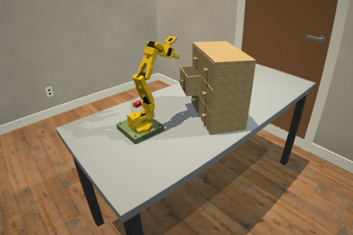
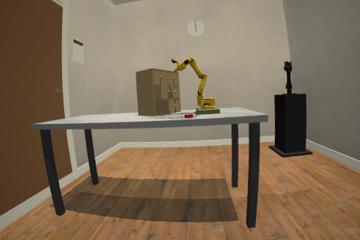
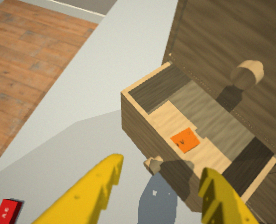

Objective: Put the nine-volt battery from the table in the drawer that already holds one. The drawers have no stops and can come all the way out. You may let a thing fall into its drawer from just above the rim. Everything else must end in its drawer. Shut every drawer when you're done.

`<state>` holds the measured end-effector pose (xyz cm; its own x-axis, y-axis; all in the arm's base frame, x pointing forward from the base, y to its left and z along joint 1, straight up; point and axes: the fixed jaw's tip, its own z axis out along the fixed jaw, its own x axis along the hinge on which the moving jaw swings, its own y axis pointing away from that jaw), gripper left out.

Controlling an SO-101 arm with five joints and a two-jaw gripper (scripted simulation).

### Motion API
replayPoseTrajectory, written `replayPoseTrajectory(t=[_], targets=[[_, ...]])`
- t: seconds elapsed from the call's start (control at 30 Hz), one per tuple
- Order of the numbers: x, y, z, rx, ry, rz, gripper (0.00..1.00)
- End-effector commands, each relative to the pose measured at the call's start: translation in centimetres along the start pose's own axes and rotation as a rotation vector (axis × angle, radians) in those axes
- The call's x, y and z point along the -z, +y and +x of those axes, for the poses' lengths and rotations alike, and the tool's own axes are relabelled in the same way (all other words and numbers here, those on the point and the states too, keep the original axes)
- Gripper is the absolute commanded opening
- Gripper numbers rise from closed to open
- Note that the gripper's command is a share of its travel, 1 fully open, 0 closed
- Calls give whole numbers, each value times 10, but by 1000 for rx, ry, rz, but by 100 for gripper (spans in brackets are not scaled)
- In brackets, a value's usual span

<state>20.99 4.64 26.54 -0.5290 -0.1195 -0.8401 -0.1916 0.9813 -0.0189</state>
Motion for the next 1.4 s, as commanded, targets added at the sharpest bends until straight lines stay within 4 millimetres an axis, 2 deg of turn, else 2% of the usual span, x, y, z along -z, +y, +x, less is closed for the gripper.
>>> replayPoseTrajectory(t=[0.0,1.37], targets=[[-1,-3,1,-15,16,9,21],[-3,-3,3,-16,32,12,21]])
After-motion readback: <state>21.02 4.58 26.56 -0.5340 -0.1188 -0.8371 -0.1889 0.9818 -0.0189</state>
